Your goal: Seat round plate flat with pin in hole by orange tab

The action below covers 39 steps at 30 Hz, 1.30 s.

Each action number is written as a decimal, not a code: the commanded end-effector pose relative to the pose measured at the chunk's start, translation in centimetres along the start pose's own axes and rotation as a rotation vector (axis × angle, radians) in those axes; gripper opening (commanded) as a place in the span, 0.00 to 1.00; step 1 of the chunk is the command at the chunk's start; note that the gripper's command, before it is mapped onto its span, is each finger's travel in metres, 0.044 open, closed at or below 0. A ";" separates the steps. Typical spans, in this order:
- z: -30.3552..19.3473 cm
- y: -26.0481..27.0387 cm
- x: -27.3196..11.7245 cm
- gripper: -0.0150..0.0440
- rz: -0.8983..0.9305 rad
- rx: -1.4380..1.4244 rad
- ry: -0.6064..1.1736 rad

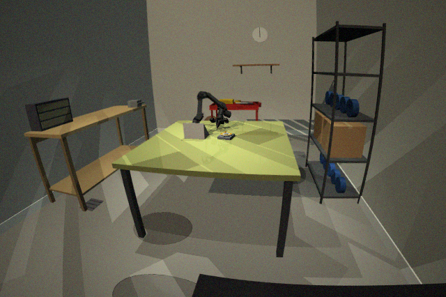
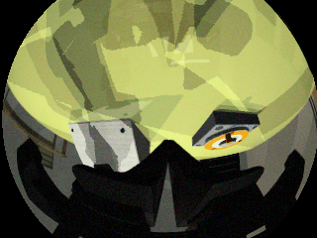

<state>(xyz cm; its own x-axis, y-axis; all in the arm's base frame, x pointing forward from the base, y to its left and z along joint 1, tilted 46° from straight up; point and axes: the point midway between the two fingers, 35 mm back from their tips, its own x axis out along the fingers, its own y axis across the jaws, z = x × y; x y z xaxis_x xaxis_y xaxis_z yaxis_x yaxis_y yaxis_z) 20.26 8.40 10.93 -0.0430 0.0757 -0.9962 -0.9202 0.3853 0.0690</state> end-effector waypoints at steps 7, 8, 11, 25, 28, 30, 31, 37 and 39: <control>-2.0 -4.9 1.1 0.25 0.218 0.563 -0.219; -2.1 -5.1 1.1 0.25 0.224 0.577 -0.225; -2.9 -6.9 1.5 0.25 0.305 0.765 -0.313; -7.1 -12.4 1.9 0.25 0.535 1.272 -0.600; -6.7 -12.5 2.4 0.25 0.535 1.272 -0.600; -5.9 -12.5 3.2 0.25 0.534 1.272 -0.600; -5.6 -12.4 3.6 0.25 0.534 1.272 -0.600; -3.8 -12.2 5.4 0.25 0.536 1.271 -0.602; -3.9 -12.2 5.4 0.25 0.536 1.271 -0.602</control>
<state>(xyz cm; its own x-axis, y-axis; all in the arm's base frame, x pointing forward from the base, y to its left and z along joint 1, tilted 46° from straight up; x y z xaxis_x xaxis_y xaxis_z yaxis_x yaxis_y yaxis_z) 29.61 0.45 4.71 0.1883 0.6949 -0.6940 0.1007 0.6892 0.7175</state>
